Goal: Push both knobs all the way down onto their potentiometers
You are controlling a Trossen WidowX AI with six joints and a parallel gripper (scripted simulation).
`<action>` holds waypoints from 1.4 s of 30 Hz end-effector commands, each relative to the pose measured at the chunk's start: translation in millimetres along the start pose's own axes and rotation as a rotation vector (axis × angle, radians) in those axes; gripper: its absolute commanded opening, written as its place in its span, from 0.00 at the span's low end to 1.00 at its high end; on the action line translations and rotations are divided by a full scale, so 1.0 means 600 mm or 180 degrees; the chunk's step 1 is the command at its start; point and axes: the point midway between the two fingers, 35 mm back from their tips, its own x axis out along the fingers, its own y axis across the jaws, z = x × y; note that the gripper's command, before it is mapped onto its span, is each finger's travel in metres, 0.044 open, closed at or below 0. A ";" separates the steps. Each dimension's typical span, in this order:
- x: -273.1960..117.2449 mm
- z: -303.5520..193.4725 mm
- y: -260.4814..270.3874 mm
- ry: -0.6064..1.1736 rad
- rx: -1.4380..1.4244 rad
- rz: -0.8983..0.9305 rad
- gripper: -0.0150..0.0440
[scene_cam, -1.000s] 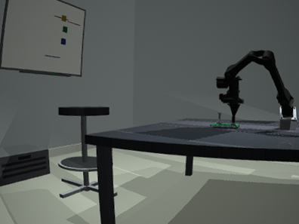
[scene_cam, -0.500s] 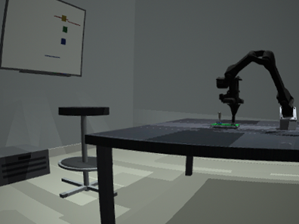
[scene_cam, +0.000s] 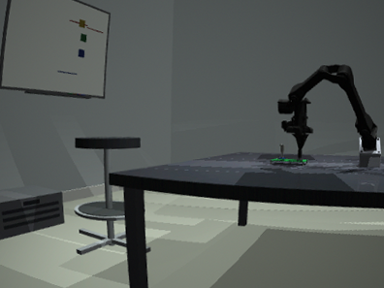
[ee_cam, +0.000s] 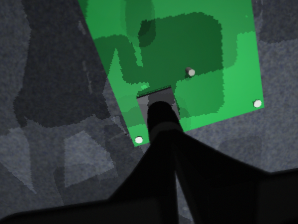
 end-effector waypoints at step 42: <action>-0.052 0.058 0.007 0.0010 -0.0004 0.0005 0.34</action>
